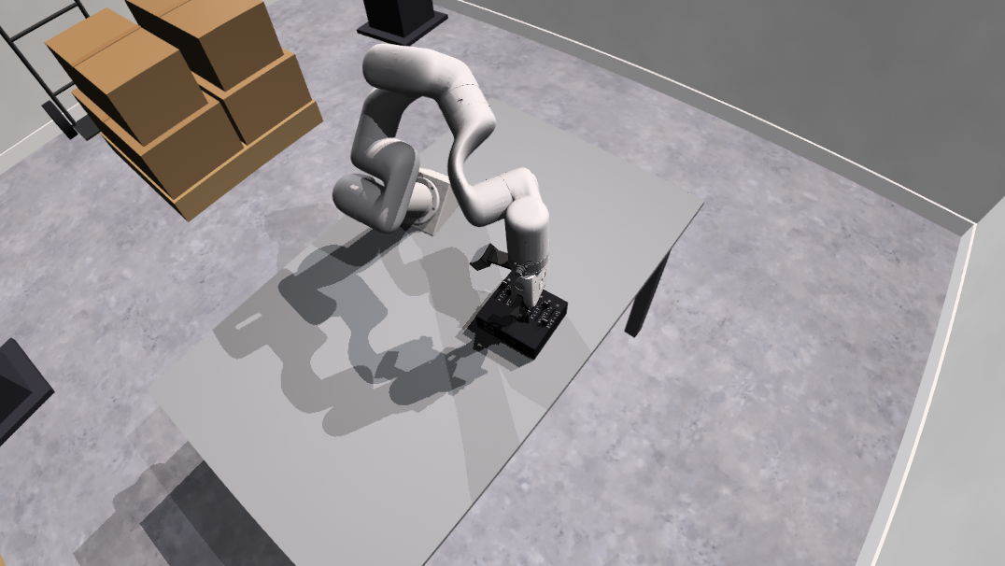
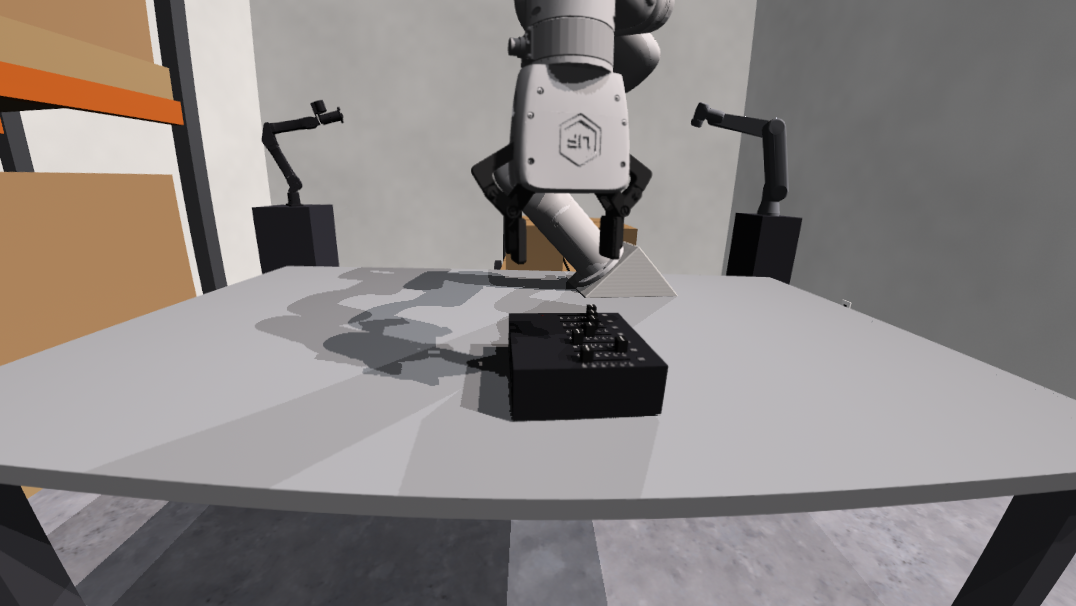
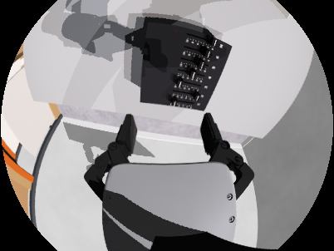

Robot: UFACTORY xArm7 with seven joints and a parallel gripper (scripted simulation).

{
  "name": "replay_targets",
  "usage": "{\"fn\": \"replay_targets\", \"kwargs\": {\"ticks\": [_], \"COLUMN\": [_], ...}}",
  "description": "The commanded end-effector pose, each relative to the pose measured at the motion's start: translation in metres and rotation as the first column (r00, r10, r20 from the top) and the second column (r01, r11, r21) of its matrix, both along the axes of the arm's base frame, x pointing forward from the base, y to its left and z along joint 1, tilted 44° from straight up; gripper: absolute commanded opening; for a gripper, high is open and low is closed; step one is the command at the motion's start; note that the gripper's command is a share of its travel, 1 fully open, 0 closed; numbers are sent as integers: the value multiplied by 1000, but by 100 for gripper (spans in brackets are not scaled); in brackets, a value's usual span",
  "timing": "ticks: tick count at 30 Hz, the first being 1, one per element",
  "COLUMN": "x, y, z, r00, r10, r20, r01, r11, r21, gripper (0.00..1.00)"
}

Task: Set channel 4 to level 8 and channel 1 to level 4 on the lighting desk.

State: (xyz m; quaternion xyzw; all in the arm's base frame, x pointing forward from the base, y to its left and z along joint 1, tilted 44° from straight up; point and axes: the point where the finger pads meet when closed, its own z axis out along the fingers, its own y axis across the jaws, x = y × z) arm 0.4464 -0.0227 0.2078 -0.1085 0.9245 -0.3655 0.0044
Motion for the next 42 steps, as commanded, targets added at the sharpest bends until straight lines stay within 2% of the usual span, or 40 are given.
{"fn": "replay_targets", "kwargs": {"ticks": [1,5,7,8,11,14,22,24,25,27,28,34,35,42], "x": [13,20,20,21,25,28,31,31,31,31,31,31,31,31], "y": [-10,-18,-18,-20,-24,-28,-31,-31,-31,-31,-31,-31,-31,-31], "z": [-5,-11,-11,-12,-15,-18,-21,-21,-21,-21,-21,-21,-21,-21], "r00": [962,894,894,824,755,658,342,342,214,144,104,-166,-192,-192], "r10": [-202,-332,-332,-421,-490,-566,-721,-721,-755,-768,-774,-776,-773,-773], "r20": [186,303,303,379,436,497,603,603,619,624,625,608,605,605], "r01": [199,320,320,401,461,525,642,642,663,670,672,663,660,660], "r11": [979,943,943,906,869,818,648,648,578,540,518,369,354,354], "r21": [37,88,88,134,178,236,410,410,475,510,530,652,663,663], "gripper": [100,100,100,100,100,100,100,100,100,100,0,0,0,0]}}
